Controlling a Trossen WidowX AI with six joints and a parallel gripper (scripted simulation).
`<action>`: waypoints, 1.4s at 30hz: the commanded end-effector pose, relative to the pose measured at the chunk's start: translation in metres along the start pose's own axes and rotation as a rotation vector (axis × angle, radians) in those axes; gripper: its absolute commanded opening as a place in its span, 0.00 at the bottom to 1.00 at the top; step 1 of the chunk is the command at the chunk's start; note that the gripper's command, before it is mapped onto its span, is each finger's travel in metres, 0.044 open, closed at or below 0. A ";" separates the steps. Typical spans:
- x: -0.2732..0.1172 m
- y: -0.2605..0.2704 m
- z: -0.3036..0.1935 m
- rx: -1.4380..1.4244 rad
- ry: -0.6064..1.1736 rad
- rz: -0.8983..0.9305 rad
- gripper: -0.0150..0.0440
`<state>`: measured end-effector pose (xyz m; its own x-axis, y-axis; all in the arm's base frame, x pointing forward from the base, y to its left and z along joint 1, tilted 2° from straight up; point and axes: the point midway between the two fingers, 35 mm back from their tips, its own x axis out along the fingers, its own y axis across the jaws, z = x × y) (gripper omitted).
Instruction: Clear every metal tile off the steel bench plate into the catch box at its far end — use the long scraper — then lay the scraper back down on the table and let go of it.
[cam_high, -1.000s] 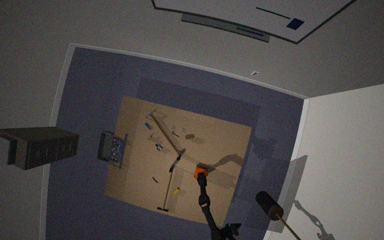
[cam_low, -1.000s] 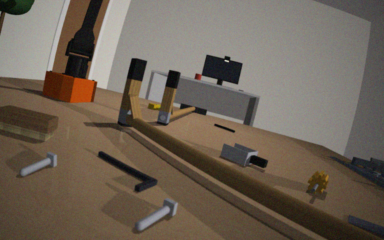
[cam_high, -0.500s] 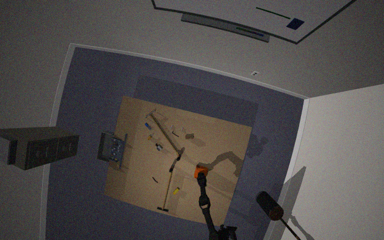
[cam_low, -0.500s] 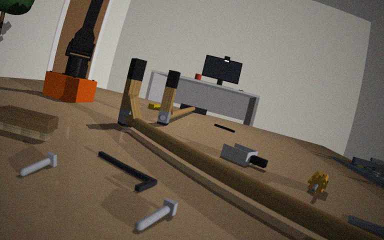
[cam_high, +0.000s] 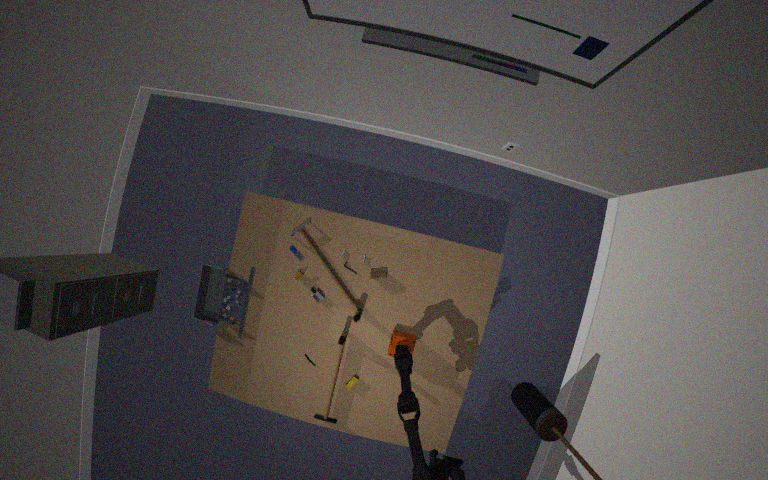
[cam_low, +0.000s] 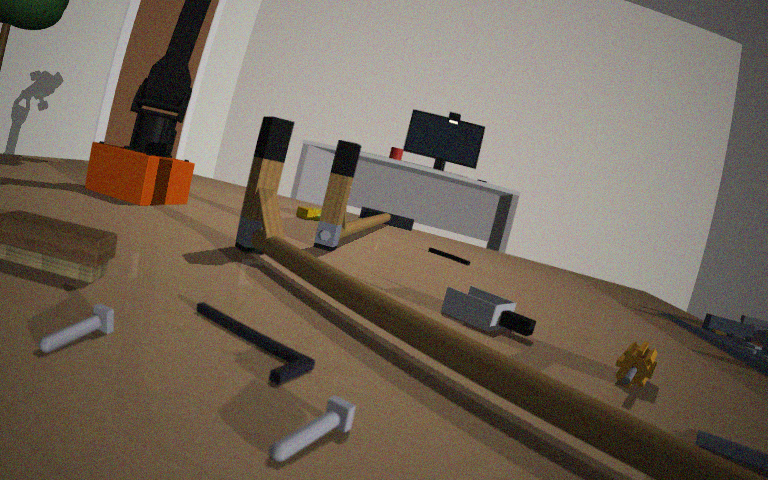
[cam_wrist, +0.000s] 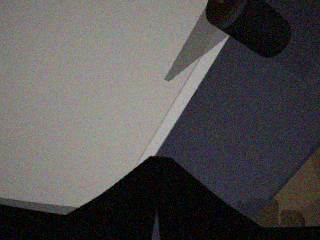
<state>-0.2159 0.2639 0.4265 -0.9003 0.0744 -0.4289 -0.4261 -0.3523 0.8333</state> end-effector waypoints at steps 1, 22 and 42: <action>-0.005 -0.017 0.010 0.078 -0.032 -0.044 0.25; -0.040 -0.089 0.046 0.419 -0.197 -0.209 0.25; -0.082 -0.156 0.065 0.754 -0.363 -0.331 0.25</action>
<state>-0.0937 0.3671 0.3609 -0.6671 0.3848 -0.6379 -0.5206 0.3717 0.7687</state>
